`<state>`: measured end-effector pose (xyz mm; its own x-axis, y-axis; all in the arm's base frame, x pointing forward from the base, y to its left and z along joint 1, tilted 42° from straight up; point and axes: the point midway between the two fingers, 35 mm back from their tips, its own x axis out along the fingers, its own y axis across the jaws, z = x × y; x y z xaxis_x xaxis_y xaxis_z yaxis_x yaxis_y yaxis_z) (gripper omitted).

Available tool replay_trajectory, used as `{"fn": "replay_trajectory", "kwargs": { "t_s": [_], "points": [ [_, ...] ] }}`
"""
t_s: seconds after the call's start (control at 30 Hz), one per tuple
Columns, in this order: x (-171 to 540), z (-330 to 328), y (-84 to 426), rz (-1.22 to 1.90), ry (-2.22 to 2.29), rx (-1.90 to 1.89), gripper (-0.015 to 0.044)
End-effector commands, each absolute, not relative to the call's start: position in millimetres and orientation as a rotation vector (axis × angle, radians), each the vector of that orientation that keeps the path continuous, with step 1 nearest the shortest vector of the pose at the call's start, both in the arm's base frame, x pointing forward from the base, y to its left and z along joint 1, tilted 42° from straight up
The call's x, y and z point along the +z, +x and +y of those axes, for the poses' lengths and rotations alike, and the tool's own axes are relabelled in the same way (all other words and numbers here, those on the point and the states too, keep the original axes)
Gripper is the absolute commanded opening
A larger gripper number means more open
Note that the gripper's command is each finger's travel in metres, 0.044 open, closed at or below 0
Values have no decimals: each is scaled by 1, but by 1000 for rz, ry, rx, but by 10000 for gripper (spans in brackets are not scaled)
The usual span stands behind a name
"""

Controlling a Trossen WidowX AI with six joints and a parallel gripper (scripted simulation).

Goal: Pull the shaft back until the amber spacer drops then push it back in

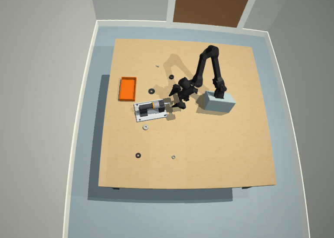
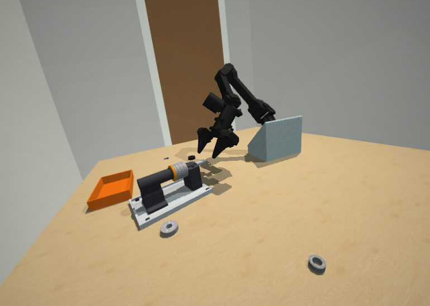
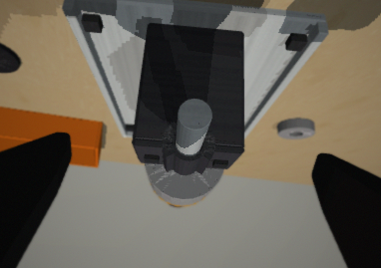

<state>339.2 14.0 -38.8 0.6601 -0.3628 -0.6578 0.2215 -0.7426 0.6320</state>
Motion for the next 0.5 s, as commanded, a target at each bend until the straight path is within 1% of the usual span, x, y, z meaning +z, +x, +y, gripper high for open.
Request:
{"fn": "replay_trajectory", "kwargs": {
  "t_s": [0.0,0.47],
  "points": [
    [-39,13,339,-112,2162,-1061,440],
    [-39,14,340,-101,2144,-1063,440]
  ]
}}
